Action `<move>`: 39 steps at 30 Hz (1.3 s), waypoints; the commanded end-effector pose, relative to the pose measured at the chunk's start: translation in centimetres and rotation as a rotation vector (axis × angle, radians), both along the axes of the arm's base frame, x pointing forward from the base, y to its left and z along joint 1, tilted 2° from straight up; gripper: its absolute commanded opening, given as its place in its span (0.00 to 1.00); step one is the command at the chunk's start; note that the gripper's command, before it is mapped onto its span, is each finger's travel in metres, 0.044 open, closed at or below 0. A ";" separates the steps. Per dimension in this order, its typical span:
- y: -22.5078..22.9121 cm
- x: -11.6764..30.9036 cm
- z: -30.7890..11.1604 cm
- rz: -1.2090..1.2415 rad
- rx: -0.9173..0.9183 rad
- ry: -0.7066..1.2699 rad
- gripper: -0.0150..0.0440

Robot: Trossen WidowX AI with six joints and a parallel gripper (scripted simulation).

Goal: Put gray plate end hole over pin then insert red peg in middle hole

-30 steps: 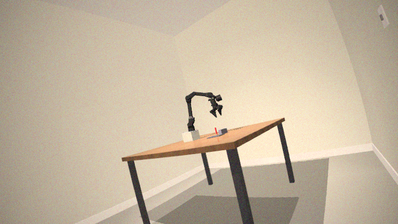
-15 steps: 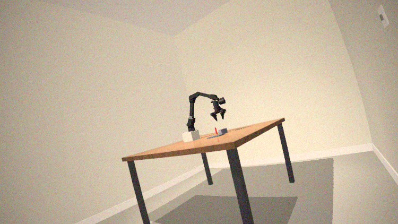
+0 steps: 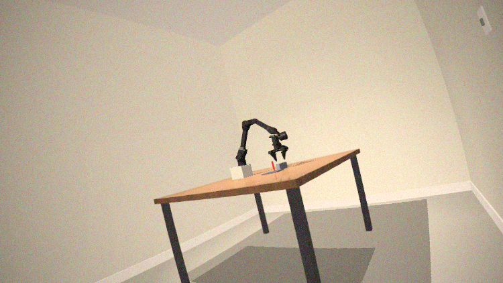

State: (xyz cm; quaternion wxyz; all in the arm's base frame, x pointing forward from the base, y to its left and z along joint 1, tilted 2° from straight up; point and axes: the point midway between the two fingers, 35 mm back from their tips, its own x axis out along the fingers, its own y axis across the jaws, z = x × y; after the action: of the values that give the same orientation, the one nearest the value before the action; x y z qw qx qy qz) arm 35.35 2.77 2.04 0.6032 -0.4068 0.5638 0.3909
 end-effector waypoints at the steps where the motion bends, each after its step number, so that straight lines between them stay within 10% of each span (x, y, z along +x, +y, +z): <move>1: 0.1 -0.1 -0.7 0.006 0.002 0.006 1.00; 39: 0.1 0.2 -6.5 0.006 0.002 0.006 1.00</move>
State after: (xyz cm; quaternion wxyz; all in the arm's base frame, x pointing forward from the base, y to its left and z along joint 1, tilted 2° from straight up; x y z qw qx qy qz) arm 35.75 2.87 -4.03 0.6022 -0.4070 0.5641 0.3918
